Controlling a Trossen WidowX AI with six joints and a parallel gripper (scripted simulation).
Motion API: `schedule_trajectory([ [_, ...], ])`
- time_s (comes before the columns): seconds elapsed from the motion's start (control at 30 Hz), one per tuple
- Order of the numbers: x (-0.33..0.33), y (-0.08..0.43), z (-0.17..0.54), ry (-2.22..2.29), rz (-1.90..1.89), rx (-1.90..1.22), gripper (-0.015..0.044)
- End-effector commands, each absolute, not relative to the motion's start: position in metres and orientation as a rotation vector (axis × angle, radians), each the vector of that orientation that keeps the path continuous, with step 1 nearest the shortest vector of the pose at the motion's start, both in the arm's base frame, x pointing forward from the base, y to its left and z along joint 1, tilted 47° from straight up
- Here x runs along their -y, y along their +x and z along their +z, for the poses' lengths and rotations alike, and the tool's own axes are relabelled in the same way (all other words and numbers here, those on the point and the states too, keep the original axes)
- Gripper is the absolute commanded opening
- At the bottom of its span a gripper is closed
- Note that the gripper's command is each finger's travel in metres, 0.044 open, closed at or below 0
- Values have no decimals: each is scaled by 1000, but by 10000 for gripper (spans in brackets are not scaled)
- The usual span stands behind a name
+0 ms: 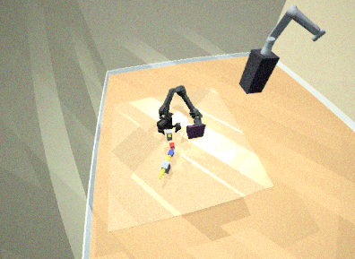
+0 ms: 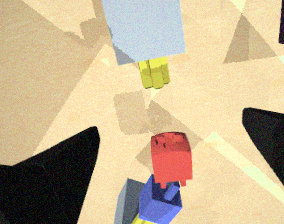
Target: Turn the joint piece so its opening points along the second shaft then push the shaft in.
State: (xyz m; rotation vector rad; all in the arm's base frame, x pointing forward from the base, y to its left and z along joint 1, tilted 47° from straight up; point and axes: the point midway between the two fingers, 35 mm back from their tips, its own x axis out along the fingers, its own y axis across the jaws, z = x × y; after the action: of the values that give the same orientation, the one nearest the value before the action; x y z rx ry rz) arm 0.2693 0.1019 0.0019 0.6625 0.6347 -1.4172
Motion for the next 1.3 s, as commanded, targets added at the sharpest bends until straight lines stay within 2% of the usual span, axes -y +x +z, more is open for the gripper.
schedule_trajectory([
  [0.0, -90, 270, -10, 661, -1424, -634, 440],
  [0.43, -46, 271, -50, 659, -1425, -630, 440],
  [1.0, -92, 271, -98, 663, -1423, -632, 440],
  [1.27, -90, 271, -105, 663, -1423, -632, 440],
])
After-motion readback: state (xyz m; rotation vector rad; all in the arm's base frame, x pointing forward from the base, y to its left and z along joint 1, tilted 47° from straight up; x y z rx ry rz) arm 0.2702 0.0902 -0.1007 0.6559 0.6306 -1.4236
